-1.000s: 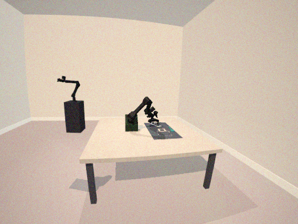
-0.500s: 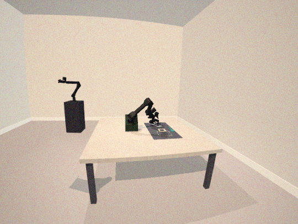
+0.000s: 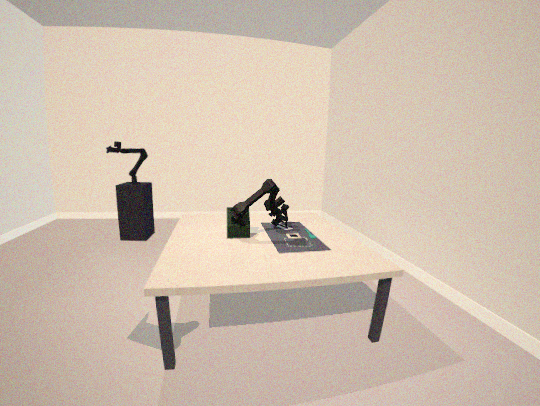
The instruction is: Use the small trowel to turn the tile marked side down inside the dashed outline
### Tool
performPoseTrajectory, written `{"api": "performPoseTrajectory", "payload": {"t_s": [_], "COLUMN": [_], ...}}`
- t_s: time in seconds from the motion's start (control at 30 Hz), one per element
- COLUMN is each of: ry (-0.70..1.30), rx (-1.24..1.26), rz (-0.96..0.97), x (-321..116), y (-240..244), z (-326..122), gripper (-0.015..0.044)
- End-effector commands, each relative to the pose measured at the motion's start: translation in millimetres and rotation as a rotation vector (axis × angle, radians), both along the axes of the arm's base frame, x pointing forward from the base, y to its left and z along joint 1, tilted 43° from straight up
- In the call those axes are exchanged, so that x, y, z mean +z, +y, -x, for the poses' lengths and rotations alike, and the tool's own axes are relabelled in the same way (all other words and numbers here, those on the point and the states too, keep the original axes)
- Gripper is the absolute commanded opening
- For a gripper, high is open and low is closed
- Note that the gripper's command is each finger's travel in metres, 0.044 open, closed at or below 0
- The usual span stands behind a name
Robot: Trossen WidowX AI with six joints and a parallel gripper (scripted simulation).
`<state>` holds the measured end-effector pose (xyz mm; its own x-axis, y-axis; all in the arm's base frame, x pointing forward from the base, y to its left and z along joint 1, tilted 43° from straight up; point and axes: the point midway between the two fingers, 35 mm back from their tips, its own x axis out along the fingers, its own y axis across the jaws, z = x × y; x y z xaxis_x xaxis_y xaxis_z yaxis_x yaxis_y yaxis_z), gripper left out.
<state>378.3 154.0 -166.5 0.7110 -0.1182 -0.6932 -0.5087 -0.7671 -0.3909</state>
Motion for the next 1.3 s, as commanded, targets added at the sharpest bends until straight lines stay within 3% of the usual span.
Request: {"api": "performPoseTrajectory", "payload": {"t_s": [0.0, 0.67, 1.27], "ry": [0.005, 0.005, 0.002], "rx": [0.004, 0.004, 0.002], "rz": [0.003, 0.003, 0.001], "x": [-3, -3, 43], "y": [-1, -1, 40], "z": [0, 0, 4], "gripper": [0.0136, 0.0002, 0.0]}}
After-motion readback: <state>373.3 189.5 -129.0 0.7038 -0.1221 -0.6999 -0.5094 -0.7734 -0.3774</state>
